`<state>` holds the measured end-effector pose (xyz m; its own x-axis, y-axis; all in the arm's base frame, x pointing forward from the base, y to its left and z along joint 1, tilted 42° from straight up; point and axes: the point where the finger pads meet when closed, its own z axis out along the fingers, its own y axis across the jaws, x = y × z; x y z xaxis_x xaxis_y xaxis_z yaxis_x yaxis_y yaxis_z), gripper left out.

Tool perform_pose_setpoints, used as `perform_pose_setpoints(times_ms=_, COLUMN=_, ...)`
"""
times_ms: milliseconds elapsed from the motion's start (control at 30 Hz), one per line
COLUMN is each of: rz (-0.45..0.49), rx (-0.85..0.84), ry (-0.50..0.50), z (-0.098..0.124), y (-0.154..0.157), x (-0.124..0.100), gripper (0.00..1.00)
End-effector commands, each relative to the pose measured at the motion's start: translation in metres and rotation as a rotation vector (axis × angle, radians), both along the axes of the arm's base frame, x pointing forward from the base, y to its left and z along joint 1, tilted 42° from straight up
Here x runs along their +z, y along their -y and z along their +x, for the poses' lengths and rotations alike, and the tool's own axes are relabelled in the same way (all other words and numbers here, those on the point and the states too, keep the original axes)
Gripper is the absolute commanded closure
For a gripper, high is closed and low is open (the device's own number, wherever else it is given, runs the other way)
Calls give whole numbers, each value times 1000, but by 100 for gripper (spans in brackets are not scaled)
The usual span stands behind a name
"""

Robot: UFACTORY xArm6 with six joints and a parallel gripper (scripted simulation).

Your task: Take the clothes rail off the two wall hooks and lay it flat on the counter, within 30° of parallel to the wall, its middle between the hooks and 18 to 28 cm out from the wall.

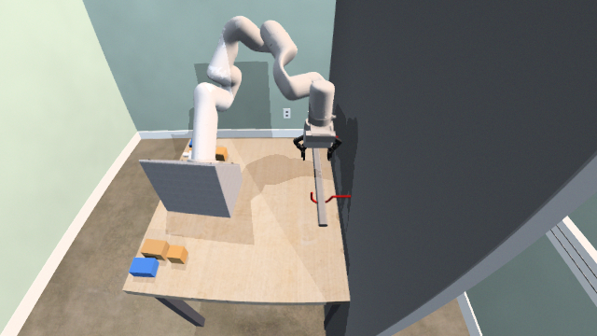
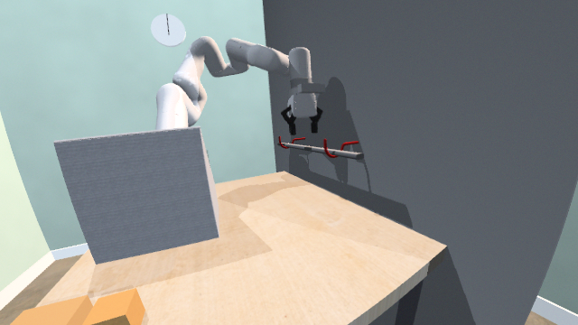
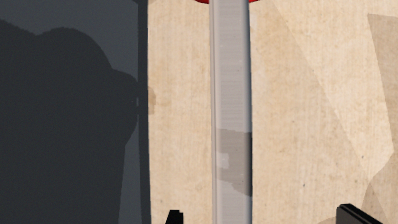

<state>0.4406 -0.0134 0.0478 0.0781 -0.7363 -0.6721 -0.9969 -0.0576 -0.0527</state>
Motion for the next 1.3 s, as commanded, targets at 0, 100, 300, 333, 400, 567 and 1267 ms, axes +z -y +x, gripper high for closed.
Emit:
perform_pose_setpoints(times_ms=0, rz=-1, rx=-1, ry=3, z=8, y=0, x=0, gripper=0)
perform_pose_setpoints(times_ms=100, rz=-1, rx=-1, ry=3, z=10, y=0, x=0, gripper=0)
perform_pose_setpoints(times_ms=300, rz=-1, rx=-1, ry=3, z=12, y=-1, x=0, gripper=0)
perform_pose_setpoints(times_ms=333, rz=-1, rx=-1, ry=3, z=12, y=-1, x=0, gripper=0)
perform_pose_setpoints(times_ms=400, rz=-1, rx=-1, ry=3, z=12, y=-1, x=0, gripper=0)
perform_pose_setpoints(times_ms=567, rz=-1, rx=-1, ry=3, z=12, y=-2, x=-1, gripper=0)
perform_pose_setpoints(times_ms=1267, rz=-1, rx=-1, ry=3, z=12, y=-9, x=-9, gripper=0)
